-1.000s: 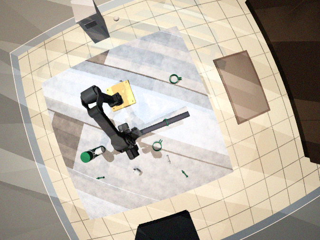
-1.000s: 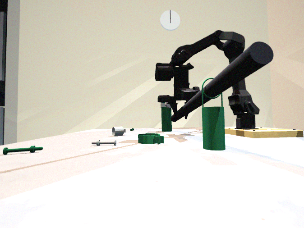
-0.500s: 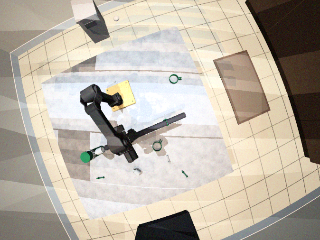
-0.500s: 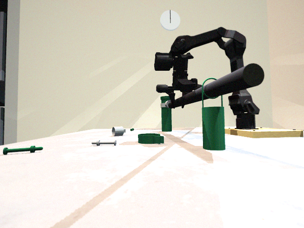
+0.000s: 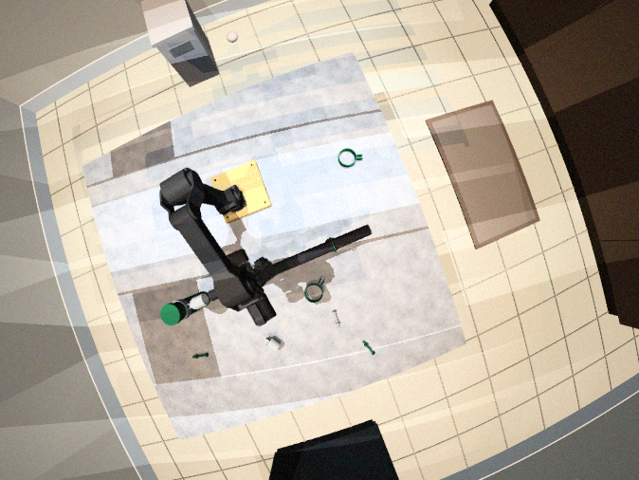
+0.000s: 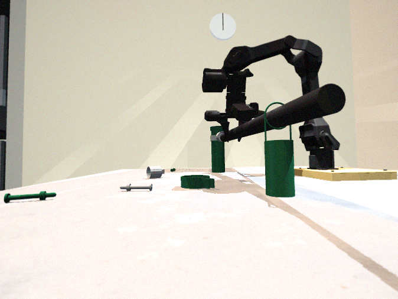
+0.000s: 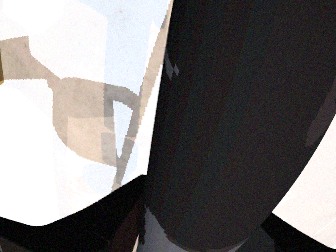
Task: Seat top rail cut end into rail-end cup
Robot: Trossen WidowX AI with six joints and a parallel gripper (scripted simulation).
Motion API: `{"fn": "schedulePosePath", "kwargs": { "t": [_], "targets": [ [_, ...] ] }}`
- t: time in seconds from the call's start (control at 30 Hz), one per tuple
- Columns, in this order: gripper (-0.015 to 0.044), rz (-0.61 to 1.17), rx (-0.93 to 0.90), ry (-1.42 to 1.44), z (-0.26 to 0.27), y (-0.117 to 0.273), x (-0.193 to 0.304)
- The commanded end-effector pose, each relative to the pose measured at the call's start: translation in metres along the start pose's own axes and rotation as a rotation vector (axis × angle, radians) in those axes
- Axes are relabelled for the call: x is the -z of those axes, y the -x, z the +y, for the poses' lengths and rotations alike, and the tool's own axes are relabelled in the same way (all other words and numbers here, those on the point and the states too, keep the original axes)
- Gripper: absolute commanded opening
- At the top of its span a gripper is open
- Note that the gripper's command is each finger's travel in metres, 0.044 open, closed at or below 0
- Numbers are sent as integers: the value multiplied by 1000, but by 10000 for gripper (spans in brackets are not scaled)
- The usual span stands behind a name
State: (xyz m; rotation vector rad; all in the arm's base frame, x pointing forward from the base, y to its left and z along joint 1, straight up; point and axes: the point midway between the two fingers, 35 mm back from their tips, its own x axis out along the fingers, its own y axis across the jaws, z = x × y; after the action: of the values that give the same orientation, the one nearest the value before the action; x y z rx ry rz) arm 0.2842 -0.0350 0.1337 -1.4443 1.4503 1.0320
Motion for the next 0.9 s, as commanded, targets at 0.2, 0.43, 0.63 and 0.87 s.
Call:
{"fn": "schedulePosePath", "kwargs": {
  "t": [0.2, 0.43, 0.63, 0.87],
  "targets": [
    [0, 0, 1, 0, -1, 5, 4],
    [0, 0, 1, 0, -4, 9, 8],
    [0, -1, -1, 1, -3, 7, 12],
    [0, -4, -7, 3, -1, 1, 21]
  ]
}}
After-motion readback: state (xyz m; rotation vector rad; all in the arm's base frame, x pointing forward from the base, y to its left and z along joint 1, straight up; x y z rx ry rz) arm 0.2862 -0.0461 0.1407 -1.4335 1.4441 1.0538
